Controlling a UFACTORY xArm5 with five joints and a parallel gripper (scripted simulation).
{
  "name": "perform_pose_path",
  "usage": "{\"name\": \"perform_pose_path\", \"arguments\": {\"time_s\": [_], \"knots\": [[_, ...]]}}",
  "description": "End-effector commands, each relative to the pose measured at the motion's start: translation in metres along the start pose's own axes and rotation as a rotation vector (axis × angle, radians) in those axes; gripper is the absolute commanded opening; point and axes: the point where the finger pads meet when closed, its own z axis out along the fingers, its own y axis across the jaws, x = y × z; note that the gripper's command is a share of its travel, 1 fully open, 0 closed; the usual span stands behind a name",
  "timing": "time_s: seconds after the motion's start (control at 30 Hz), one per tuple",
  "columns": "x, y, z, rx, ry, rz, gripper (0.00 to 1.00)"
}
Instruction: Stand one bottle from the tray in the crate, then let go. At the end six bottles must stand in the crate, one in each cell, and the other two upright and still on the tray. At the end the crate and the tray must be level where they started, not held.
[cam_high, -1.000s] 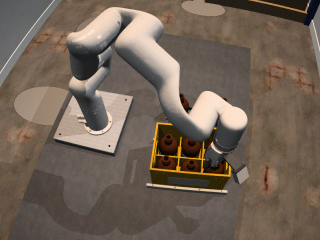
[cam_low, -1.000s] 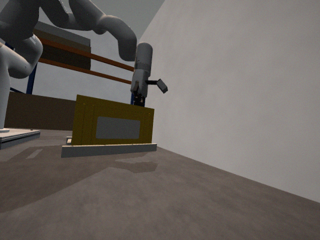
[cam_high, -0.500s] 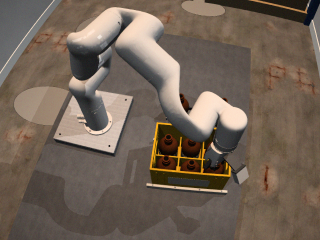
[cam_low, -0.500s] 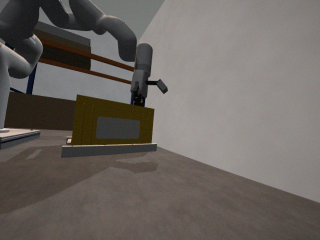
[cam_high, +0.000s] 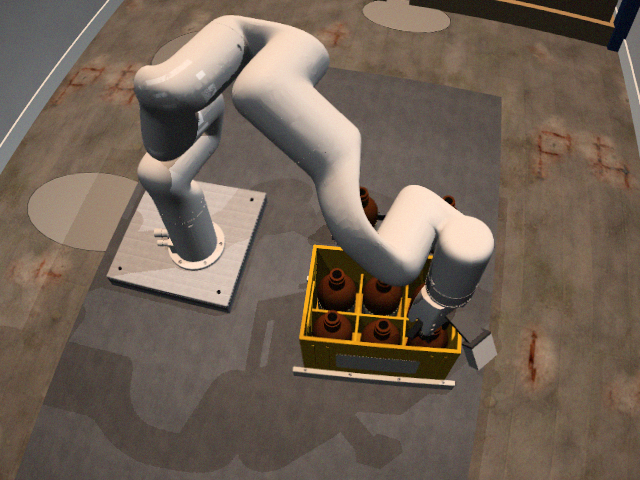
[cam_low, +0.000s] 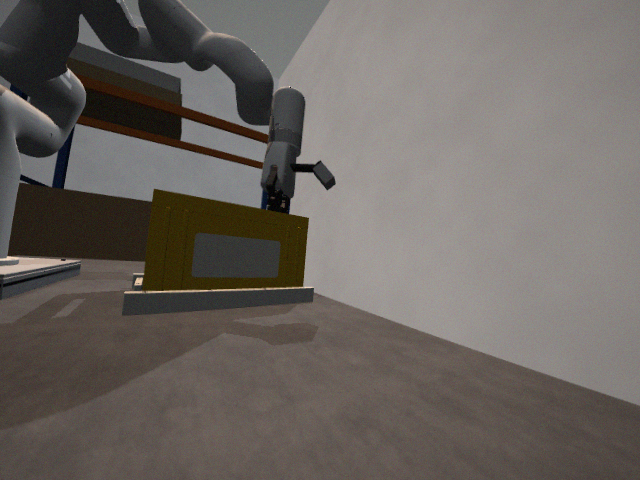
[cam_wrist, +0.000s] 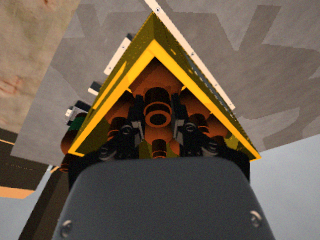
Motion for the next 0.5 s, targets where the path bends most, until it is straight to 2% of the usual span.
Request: {"name": "perform_pose_path", "arguments": {"time_s": [0.0, 0.47], "knots": [[0.0012, -0.0006, 0.0006, 0.002, 0.004, 0.0, 0.0], [0.0013, -0.0006, 0.0061, 0.002, 0.004, 0.0, 0.0]]}}
